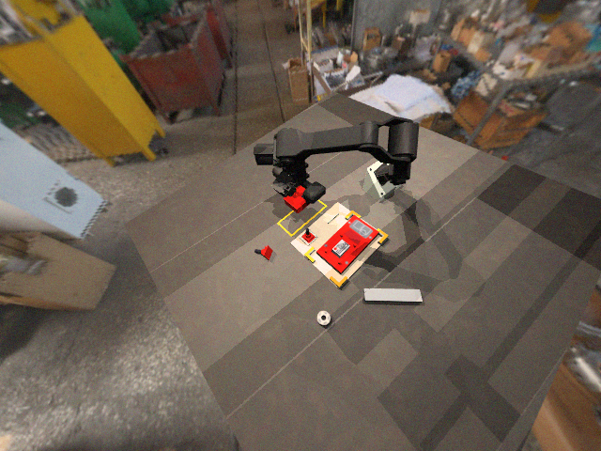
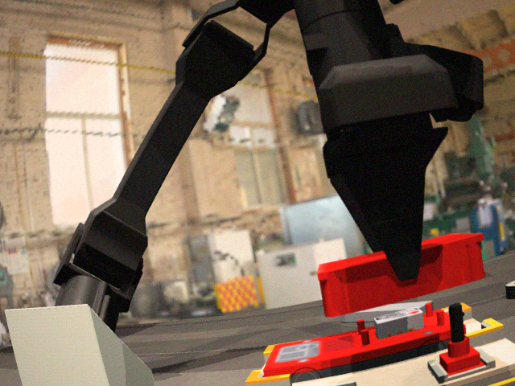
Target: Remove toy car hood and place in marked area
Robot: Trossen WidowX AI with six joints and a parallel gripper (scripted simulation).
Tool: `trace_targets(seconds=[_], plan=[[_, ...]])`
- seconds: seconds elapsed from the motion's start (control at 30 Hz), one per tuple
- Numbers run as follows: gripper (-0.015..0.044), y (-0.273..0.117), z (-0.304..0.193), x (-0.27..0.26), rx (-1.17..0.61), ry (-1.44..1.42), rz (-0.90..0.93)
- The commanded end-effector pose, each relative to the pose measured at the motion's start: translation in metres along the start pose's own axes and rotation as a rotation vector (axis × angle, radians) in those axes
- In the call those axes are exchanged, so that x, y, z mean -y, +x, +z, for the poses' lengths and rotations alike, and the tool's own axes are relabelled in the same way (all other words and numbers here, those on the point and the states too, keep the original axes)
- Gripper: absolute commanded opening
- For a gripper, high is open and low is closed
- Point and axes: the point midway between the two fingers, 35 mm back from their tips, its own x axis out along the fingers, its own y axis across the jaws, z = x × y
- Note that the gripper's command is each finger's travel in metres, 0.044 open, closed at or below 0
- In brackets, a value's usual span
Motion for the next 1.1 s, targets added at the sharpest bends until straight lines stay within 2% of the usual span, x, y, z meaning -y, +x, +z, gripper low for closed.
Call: trace_targets(seconds=[0.0,1.07], plan=[[0.0,0.0,-0.002,0.007,-0.001,-0.008,-0.004],[0.0,0.025,0.0,0.008,0.0,-0.008,-0.005]])
